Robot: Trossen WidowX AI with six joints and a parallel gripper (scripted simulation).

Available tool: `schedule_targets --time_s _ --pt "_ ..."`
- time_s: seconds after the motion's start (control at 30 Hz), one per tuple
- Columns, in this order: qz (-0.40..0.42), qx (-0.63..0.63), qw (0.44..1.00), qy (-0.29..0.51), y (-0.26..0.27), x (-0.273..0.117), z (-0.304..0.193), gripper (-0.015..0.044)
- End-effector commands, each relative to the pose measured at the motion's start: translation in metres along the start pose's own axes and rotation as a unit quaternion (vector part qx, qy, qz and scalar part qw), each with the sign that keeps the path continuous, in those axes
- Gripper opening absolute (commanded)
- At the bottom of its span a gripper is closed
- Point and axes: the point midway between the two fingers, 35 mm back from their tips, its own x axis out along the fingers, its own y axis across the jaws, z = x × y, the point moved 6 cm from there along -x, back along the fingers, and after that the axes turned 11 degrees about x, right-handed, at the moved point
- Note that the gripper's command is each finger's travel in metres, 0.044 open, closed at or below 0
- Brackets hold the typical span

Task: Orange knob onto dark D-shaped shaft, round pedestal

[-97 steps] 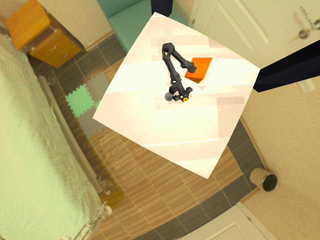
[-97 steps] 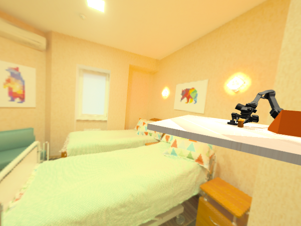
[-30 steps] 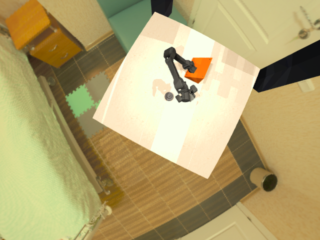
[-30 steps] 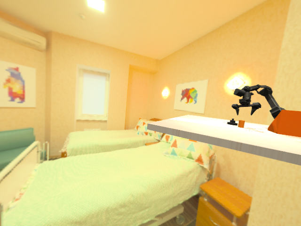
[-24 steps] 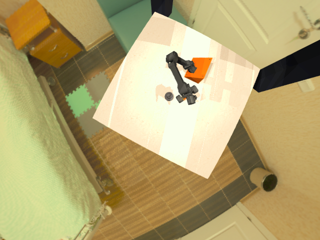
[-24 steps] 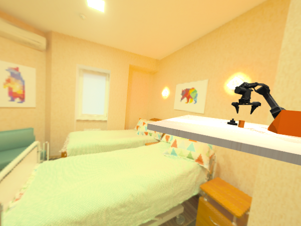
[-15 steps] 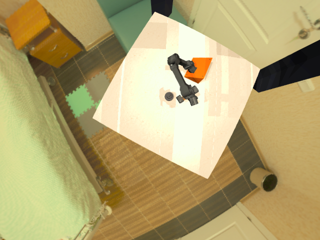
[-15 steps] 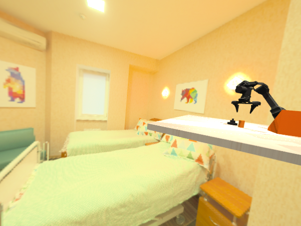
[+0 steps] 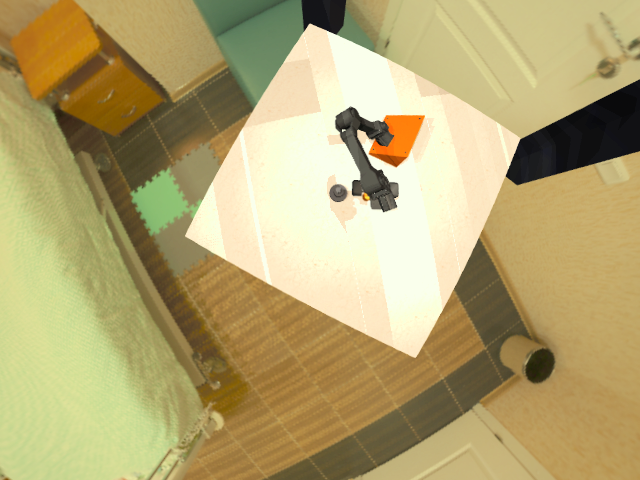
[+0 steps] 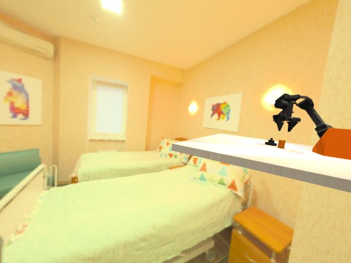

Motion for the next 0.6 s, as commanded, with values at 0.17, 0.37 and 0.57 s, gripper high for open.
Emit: schedule_targets --time_s 0.17,0.37,0.57 --pt "-0.004 0.197 0.980 -0.001 -0.001 0.000 0.000 0.0440" --pt "-0.004 0.197 0.980 -0.001 -0.001 0.000 0.000 0.0440" --pt "-0.005 0.224 0.975 -0.002 -0.001 0.035 0.000 0.0440"
